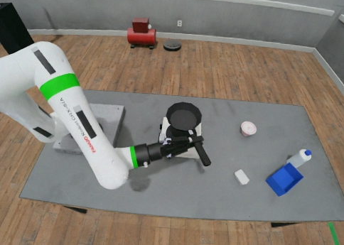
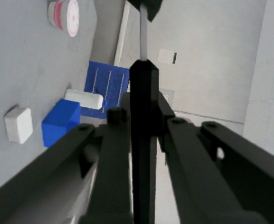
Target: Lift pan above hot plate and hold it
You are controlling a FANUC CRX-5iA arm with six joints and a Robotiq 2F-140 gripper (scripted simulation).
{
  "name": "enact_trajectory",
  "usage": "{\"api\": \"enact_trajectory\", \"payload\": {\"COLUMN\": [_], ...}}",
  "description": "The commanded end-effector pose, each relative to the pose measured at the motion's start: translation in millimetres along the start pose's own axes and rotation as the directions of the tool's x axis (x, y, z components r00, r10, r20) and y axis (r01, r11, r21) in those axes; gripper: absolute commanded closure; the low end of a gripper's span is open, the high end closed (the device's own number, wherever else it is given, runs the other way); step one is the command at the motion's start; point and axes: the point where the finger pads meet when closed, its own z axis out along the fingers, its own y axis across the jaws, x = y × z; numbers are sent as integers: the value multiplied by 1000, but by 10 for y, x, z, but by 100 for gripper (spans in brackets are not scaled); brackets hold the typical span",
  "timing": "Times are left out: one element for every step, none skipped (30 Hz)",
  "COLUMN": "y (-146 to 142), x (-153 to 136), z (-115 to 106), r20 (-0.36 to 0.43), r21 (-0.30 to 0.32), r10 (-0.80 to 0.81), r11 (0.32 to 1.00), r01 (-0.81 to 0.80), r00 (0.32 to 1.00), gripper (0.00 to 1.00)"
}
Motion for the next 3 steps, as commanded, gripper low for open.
{"api": "enact_trajectory", "payload": {"y": [11, 11, 11], "x": [-5, -5, -5], "z": [2, 2, 2], "r20": [0, 0, 0], "r21": [-2, -2, -2], "r10": [-1, -1, -1], "r11": [1000, 1000, 1000], "r01": [1, 1, 1], "r00": [1000, 1000, 1000], "gripper": [90, 90, 90]}}
